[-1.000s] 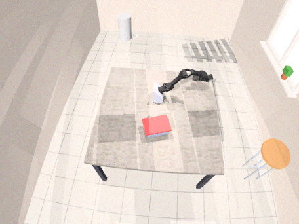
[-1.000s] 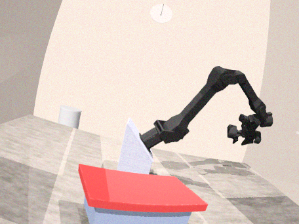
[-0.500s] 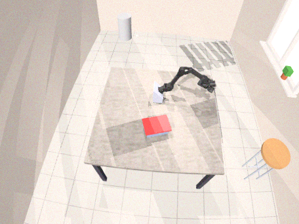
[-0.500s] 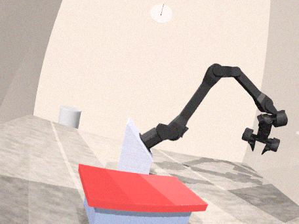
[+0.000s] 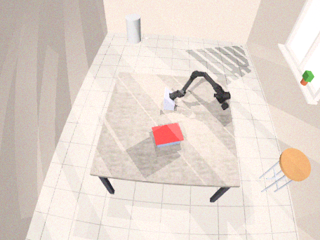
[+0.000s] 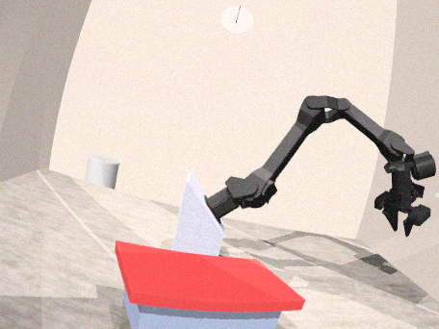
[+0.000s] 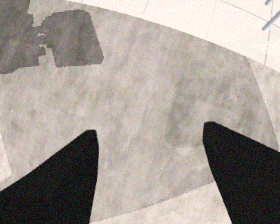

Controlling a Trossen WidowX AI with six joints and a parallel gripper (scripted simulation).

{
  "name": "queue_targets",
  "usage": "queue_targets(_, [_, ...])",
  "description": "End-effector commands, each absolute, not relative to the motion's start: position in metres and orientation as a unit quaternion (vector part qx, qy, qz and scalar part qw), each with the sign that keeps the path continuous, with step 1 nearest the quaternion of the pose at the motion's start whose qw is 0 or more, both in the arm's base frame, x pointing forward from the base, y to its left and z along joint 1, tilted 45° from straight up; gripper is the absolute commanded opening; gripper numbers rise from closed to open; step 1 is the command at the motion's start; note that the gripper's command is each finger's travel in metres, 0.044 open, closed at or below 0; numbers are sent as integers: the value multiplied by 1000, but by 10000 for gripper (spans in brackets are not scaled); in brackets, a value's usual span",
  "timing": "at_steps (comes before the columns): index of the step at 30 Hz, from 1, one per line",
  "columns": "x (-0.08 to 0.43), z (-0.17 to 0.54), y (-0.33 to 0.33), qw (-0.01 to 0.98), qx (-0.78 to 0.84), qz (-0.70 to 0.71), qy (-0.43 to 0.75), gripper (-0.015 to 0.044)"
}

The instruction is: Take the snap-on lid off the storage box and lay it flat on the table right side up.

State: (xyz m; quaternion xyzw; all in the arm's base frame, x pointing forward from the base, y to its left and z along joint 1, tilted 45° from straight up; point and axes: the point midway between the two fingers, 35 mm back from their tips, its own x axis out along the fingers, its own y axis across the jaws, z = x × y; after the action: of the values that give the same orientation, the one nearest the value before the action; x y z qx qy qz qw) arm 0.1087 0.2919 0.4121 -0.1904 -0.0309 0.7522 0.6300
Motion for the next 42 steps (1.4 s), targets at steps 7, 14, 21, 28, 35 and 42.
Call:
queue_targets(7, [232,368,246,757,-65,634,142,235])
queue_targets(14, [294,322,196,799,28,557,226,235])
queue_targets(21, [338,266,139,809,156,467,322,235])
queue_targets(28, [361,208,68,789,309,358,393,235])
queue_targets(35, [358,144,-16,721,497,224,428,235])
queue_targets(42, [328,91,-86,610,670,104,411,235])
